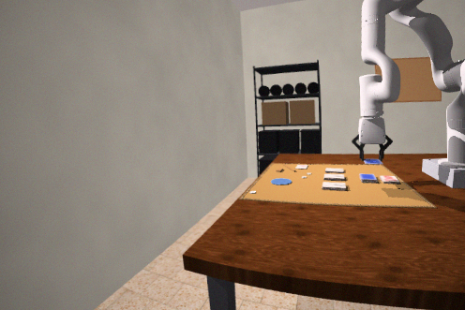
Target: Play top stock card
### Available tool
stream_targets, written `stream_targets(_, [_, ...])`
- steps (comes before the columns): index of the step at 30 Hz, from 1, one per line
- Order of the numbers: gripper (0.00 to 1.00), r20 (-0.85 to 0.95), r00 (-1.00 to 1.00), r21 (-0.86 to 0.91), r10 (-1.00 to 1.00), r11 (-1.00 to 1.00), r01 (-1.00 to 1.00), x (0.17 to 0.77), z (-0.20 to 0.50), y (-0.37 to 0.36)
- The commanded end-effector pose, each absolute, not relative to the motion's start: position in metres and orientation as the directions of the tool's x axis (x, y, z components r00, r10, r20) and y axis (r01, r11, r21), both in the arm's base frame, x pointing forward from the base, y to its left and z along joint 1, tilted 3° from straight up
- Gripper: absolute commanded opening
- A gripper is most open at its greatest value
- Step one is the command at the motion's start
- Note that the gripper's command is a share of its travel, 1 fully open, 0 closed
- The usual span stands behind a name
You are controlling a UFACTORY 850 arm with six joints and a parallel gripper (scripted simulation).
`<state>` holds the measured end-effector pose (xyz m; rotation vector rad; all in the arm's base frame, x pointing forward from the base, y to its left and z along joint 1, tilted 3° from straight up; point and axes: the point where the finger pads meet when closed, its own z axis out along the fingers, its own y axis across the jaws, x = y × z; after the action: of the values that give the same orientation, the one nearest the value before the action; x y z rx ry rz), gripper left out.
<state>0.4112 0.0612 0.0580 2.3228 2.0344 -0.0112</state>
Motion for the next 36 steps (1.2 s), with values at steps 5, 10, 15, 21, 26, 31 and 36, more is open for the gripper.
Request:
stream_targets(5, [0.65, -0.042, 0.132, 0.037, 0.99, -0.131, 0.991, 0.412, 0.0584, 0.0615])
stream_targets(10, [0.65, -0.046, 0.132, 0.035, 0.99, -0.131, 0.991, 0.4117, 0.0583, 0.0618])
stream_targets(15, [0.65, -0.055, 0.133, 0.033, 0.99, -0.131, 0.991, 0.4112, 0.0582, 0.0622])
stream_targets(21, [0.65, -0.078, 0.133, 0.03, 0.988, -0.131, 0.991, 0.4106, 0.058, 0.0629])
stream_targets(26, [0.65, -0.108, 0.134, 0.031, 0.985, -0.131, 0.991, 0.411, 0.058, 0.0632])
stream_targets(31, [0.65, -0.13, 0.135, 0.036, 0.982, -0.131, 0.991, 0.412, 0.0582, 0.0632])
stream_targets(36, [0.65, -0.213, 0.136, 0.035, 0.968, -0.131, 0.991, 0.4121, 0.0578, 0.0647])
